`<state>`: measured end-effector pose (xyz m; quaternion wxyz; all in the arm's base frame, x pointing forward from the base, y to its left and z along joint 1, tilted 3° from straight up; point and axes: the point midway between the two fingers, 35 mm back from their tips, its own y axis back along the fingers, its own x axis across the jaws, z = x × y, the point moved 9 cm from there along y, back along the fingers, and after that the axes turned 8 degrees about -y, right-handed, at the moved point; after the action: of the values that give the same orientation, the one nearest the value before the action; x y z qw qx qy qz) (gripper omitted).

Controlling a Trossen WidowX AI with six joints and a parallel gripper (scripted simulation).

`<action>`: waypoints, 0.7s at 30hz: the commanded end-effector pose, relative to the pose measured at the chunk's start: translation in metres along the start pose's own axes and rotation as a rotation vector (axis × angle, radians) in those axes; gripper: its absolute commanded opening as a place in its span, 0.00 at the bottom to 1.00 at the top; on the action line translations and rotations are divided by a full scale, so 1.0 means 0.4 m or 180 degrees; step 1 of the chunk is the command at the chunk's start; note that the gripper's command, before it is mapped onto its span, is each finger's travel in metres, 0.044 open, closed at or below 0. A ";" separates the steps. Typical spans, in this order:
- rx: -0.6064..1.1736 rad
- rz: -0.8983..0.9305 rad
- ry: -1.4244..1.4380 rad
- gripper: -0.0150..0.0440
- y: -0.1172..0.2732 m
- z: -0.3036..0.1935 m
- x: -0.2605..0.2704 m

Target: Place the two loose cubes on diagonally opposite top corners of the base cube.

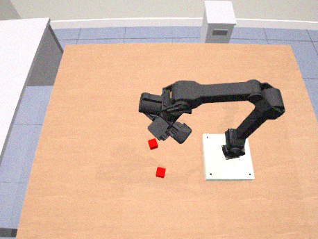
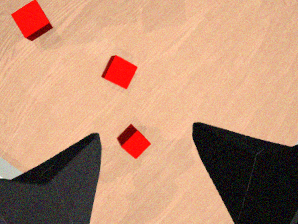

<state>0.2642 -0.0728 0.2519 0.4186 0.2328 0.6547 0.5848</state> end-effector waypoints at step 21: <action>0.0001 0.0905 0.1985 0.70 -0.137 -0.177 -0.154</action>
<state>0.2490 -0.1717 0.2158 0.1234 0.1370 0.7150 0.6743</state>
